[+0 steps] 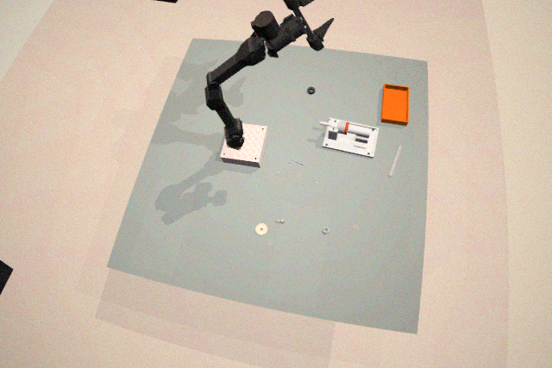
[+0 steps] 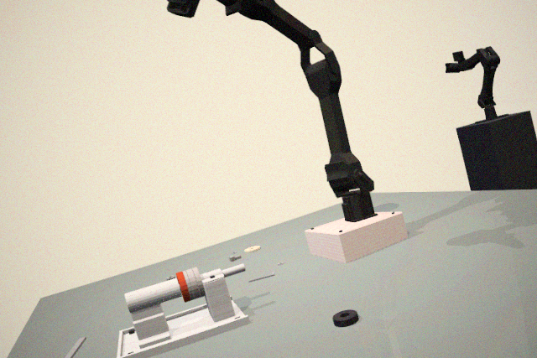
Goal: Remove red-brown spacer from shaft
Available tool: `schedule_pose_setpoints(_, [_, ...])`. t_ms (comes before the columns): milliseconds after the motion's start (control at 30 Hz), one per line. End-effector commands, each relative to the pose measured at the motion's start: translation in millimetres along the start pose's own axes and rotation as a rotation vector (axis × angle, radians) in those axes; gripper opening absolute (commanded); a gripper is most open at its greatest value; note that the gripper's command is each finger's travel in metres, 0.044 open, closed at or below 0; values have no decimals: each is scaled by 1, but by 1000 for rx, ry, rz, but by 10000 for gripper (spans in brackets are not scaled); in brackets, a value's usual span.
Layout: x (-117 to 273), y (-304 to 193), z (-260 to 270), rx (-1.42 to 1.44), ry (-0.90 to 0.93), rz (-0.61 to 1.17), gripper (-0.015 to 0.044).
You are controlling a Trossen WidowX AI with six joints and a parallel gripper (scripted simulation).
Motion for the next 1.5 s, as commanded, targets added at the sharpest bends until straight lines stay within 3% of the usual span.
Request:
schedule_pose_setpoints(0, [-1,1,2,-14,5,0,426])
schedule_pose_setpoints(333, [-42,71,101,-629,245,77,440])
schedule_pose_setpoints(700, [-41,158,192,-1156,455,278,440])
schedule_pose_setpoints(1067, [-2,238,267,-1552,577,577,440])
schedule_pose_setpoints(1467, [81,309,334,-1878,567,1009,440])
Point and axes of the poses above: the point midway between the two fingers, 35 mm back from their tips, its own x axis back along the fingers, its own z axis across the jaws, y = z × x, the point moved 7 cm from there along x, back along the fingers, and after that the axes turned 8 degrees about x, right-handed, at the moved point
